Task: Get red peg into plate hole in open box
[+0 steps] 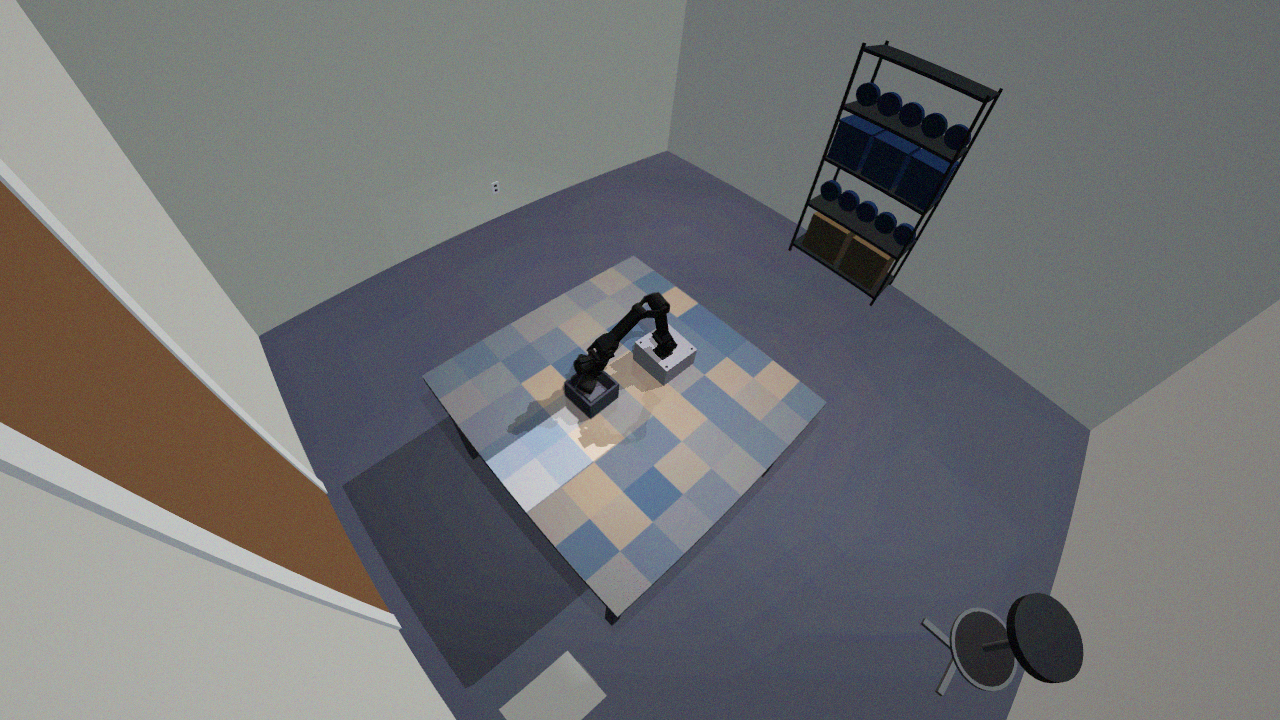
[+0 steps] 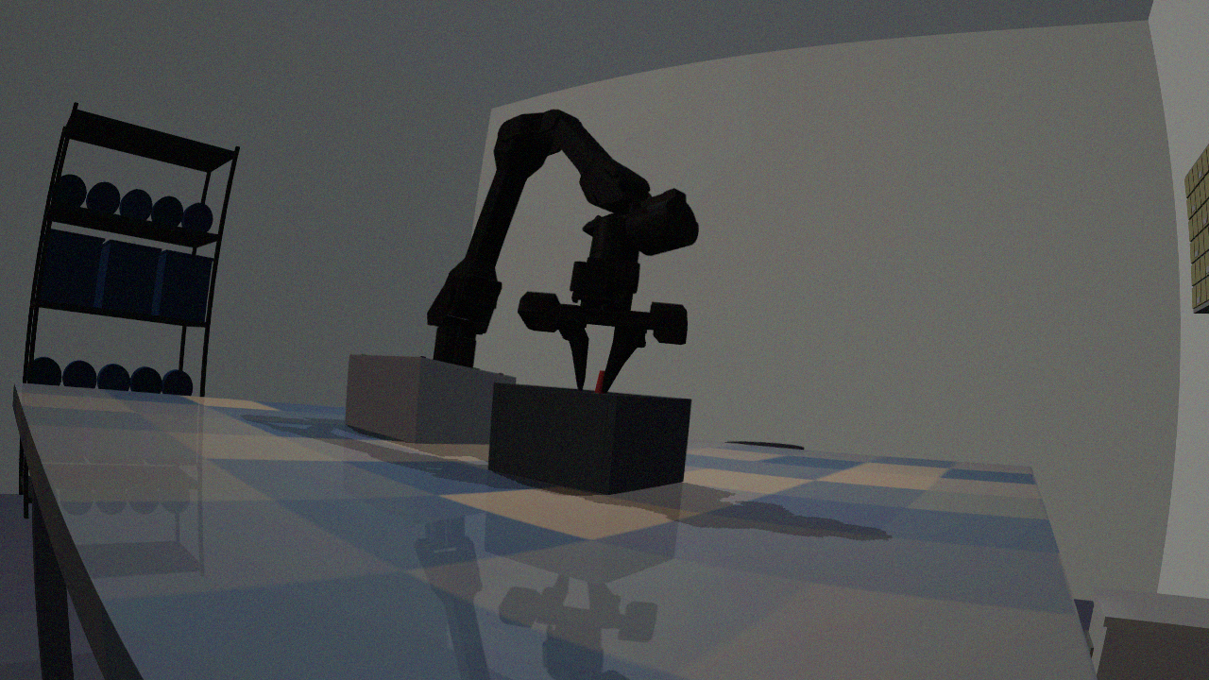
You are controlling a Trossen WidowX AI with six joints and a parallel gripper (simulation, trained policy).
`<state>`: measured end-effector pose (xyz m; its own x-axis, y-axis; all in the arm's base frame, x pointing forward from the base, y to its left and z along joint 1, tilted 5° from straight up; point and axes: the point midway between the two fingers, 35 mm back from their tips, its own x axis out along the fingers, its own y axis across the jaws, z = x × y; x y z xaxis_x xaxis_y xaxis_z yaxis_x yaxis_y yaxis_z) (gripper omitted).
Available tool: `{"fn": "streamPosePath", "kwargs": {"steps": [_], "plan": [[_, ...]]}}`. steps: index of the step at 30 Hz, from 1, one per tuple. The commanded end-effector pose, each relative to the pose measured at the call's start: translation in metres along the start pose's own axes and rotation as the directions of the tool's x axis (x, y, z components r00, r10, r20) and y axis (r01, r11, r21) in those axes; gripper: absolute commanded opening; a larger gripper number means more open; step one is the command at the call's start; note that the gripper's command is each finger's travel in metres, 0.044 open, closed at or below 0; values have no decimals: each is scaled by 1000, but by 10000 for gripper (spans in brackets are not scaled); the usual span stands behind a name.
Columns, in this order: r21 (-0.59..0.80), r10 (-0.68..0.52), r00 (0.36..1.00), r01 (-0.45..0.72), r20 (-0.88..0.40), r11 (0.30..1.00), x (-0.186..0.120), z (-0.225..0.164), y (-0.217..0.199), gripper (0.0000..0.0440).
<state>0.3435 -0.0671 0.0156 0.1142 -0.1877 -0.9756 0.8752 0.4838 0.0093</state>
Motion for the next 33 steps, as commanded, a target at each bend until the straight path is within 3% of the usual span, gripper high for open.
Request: {"fn": "streamPosePath", "kwargs": {"steps": [1,4,19,26,33], "plan": [[-18,-16,1000,16,-14,1000,10,1,-1,145],[-18,-13,1000,12,-5,1000,13,8,4,157],[-14,18,997,-17,79,1000,23,62,23,440],[20,54,984,-58,170,998,16,99,26,440],[21,55,983,-59,174,998,16,101,26,440]]}}
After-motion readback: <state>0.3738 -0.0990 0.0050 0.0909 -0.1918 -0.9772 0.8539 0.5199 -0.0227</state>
